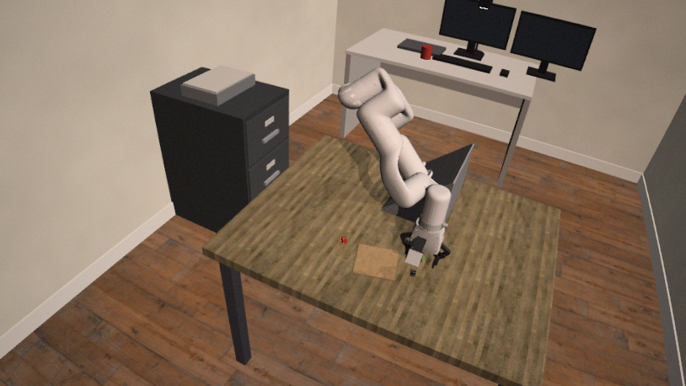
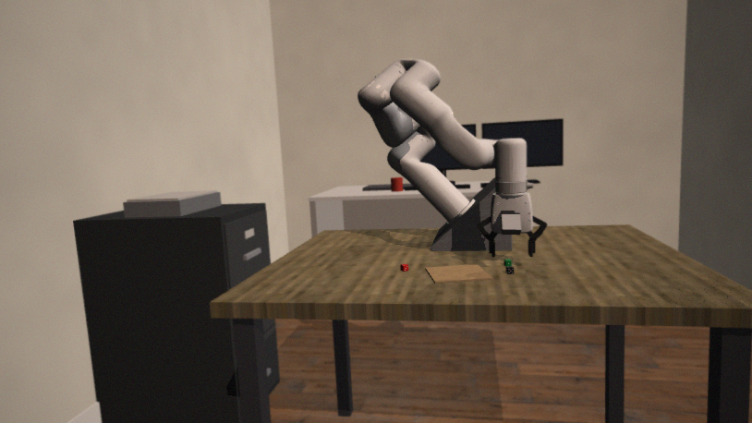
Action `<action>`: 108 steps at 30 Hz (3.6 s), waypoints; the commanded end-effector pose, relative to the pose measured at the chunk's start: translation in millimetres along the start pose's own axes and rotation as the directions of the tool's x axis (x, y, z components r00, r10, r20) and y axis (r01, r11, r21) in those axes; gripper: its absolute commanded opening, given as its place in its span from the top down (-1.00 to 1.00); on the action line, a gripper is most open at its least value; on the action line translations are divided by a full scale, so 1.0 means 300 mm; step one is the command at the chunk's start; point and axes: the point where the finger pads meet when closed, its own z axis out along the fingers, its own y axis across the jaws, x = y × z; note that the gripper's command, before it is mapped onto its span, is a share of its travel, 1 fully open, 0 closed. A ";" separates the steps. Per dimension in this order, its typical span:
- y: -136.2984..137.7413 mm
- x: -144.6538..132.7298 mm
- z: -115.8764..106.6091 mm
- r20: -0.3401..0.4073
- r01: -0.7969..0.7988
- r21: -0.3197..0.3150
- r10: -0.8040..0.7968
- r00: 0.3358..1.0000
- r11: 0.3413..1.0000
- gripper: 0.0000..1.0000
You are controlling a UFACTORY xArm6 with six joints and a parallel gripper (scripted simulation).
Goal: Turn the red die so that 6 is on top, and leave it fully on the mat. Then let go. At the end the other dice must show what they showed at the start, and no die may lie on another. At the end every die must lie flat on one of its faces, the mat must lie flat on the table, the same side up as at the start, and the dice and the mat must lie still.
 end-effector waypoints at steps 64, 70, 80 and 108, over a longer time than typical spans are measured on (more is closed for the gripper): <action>-0.001 0.002 -0.382 -0.003 -0.001 0.002 0.001 1.000 1.000 -1.00; 0.193 0.062 -0.397 0.000 -0.182 0.017 0.182 0.983 0.983 -1.00; 0.526 0.099 -0.390 0.007 -0.476 0.023 0.476 0.879 0.879 -1.00; 0.920 0.032 -0.343 0.000 -0.779 0.004 0.779 0.628 0.628 -1.00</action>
